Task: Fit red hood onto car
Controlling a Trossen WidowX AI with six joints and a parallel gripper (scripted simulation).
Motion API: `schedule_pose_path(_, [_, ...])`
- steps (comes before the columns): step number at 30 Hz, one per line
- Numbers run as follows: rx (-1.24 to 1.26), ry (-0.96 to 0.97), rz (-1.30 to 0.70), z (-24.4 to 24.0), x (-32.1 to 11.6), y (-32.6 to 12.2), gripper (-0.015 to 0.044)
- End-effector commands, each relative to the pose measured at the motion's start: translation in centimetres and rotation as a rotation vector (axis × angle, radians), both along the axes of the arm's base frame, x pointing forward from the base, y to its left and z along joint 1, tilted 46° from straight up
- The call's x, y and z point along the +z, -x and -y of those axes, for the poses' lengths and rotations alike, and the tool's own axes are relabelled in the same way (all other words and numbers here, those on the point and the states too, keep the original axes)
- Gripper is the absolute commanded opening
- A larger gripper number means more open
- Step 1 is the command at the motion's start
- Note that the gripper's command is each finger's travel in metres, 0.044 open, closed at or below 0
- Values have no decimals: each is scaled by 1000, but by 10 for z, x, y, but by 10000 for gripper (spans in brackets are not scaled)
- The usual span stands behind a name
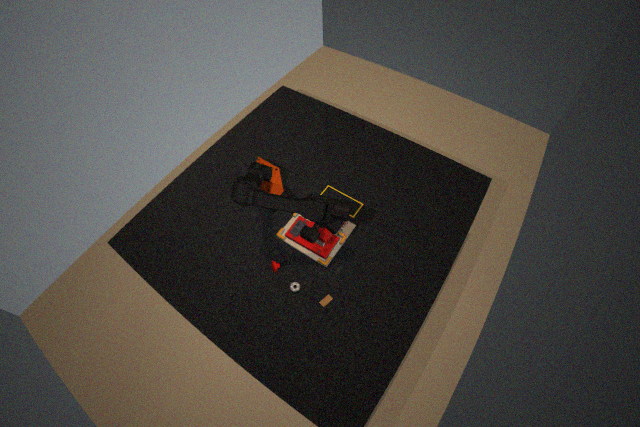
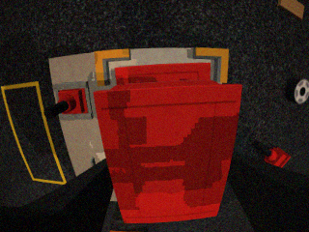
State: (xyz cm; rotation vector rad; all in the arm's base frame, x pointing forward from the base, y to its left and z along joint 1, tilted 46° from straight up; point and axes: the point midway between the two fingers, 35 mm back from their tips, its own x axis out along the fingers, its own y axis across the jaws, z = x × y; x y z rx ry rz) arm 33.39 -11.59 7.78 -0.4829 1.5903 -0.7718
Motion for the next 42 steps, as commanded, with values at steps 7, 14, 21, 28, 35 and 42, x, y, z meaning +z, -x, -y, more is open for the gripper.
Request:
schedule_pose_path(7, [3,3,-5,23,-21,4,0])
schedule_pose_path(14, [3,5,-5,39,-30,8,0])
schedule_pose_path(21, [3,5,-5,39,-30,8,0])
schedule_pose_path(28, [3,5,-5,38,-31,8,0])
schedule_pose_path(35, [3,5,-5,38,-31,8,0])
schedule_pose_path(42, [3,5,-5,38,-31,8,0])
